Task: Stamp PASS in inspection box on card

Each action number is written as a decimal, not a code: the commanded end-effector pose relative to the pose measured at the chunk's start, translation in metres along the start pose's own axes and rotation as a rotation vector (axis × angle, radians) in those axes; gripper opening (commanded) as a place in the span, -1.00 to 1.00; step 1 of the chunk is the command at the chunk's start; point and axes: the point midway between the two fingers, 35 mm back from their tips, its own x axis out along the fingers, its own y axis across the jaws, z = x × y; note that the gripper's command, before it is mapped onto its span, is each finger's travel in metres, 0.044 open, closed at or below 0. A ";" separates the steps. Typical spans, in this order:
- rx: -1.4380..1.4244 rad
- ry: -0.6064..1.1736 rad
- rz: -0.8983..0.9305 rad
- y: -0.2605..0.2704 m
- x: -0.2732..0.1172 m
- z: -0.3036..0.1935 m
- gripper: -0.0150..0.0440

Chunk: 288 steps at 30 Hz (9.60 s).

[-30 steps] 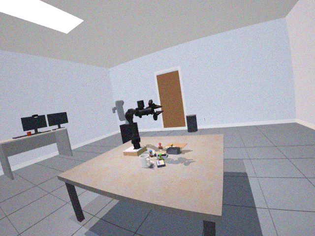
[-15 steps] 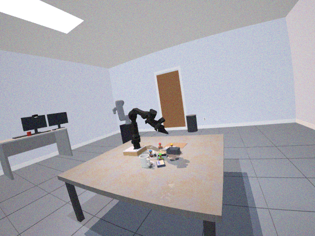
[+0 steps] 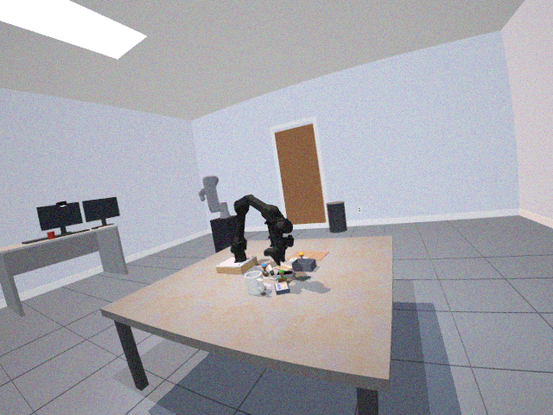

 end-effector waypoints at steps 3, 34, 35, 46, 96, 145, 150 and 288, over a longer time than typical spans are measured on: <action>0.018 0.055 -0.005 0.001 0.004 -0.006 0.22; 0.018 0.055 -0.005 0.001 0.051 -0.007 0.22; 0.018 0.055 -0.005 0.001 0.053 -0.007 0.22; 0.018 0.055 -0.005 0.003 0.070 -0.010 0.22; 0.015 0.050 -0.004 0.003 0.064 -0.009 -0.49; 0.015 0.050 -0.004 0.002 0.040 -0.006 -0.49; 0.015 0.050 -0.004 0.002 0.038 -0.006 -0.49; 0.012 0.052 0.004 0.080 0.042 -0.028 -0.49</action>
